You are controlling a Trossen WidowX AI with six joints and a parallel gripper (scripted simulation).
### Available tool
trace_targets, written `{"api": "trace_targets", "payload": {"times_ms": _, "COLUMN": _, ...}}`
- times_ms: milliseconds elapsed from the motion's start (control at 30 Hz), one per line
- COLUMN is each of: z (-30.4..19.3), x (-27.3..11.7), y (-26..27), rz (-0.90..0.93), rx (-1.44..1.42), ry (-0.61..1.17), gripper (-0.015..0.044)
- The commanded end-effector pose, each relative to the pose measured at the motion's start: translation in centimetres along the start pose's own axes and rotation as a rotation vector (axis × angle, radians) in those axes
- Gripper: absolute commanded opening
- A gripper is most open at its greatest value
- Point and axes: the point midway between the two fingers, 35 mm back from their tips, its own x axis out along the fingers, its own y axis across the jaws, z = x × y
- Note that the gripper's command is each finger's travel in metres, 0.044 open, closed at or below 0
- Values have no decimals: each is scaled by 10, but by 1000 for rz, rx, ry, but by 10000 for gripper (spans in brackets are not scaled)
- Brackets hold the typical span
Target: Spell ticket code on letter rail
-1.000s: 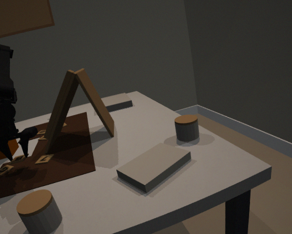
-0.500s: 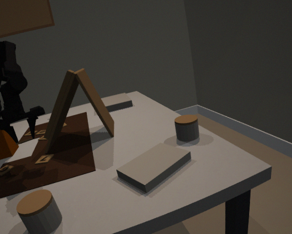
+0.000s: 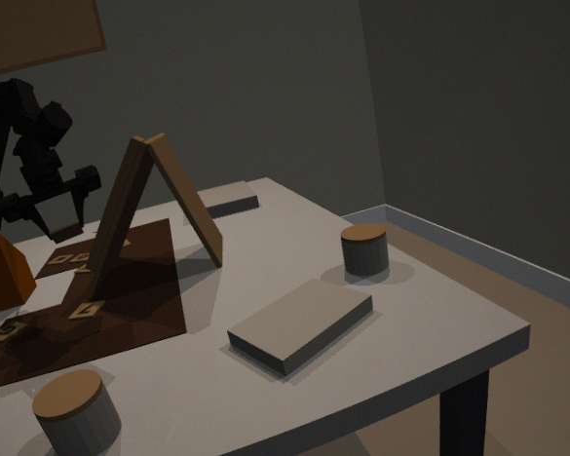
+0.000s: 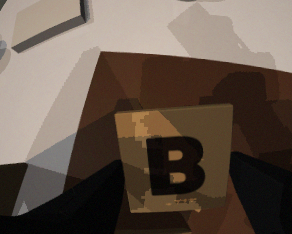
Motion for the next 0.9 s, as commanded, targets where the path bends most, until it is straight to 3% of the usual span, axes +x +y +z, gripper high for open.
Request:
{"api": "trace_targets", "payload": {"times_ms": 0, "z": 3, "x": -19, "y": 17, "rz": 37, "rx": -39, "ry": -76, "gripper": 0}}
{"api": "trace_targets", "payload": {"times_ms": 600, "z": -11, "x": -89, "y": 78, "rz": 193, "rx": -192, "ry": -305, "gripper": 0}}
{"api": "trace_targets", "payload": {"times_ms": 867, "z": -45, "x": -107, "y": 107, "rz": 255, "rx": -294, "ry": -335, "gripper": 0}}
